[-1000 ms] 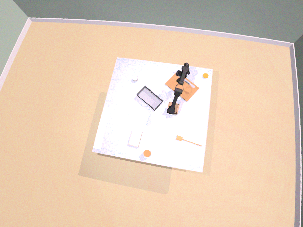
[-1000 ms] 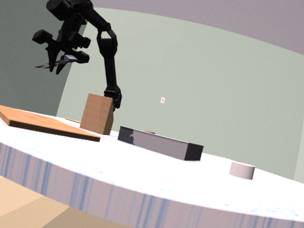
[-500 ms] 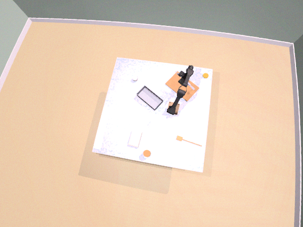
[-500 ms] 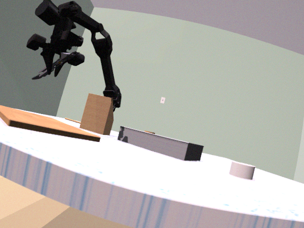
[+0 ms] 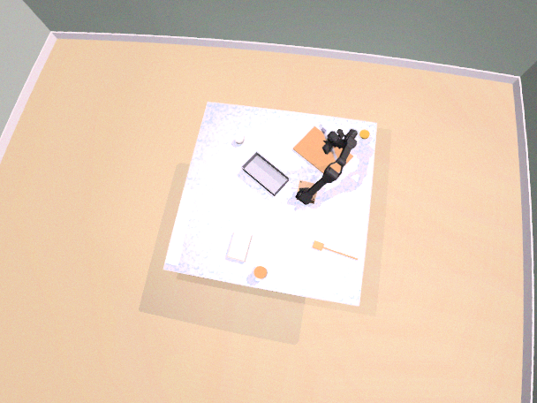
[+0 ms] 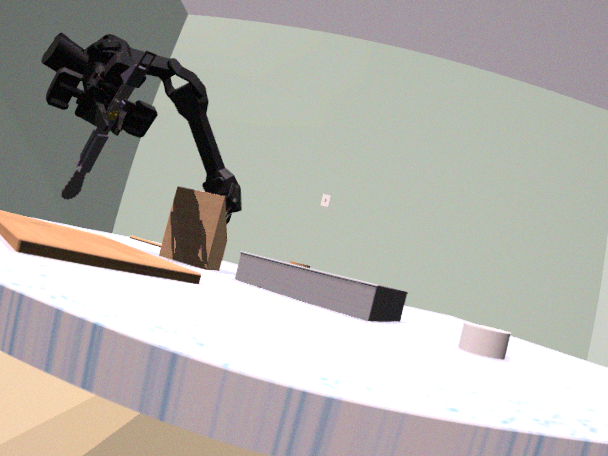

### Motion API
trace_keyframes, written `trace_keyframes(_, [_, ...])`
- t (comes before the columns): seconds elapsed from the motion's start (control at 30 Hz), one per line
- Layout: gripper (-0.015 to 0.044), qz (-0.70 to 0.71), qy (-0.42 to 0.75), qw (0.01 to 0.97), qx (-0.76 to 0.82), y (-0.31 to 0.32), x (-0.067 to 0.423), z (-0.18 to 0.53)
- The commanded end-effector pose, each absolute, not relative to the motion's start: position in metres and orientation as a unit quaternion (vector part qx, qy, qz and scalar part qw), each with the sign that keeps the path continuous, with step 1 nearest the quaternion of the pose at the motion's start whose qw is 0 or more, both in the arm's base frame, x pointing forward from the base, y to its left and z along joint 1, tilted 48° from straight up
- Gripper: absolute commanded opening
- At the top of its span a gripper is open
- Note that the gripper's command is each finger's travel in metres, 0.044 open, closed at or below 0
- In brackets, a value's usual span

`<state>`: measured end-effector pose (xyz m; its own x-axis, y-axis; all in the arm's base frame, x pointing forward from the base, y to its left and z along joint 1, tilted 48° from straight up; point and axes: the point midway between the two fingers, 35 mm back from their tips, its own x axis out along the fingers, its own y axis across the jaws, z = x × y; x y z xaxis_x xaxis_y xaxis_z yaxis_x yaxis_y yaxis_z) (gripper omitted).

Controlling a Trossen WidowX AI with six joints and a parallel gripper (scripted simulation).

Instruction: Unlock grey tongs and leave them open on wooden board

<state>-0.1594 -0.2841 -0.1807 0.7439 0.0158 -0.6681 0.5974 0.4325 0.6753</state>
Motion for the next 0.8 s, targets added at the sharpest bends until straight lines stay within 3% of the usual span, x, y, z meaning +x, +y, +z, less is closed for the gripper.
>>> trace_keyframes(0.0, [-0.0150,-0.228,0.254,0.812,0.473,-0.287,-0.168,-0.172])
trace_keyframes(0.17, [-0.0150,-0.275,0.199,0.831,0.441,-0.288,-0.178,-0.161])
trace_keyframes(0.77, [-0.0150,-0.275,0.199,0.831,0.441,-0.288,-0.178,-0.161])
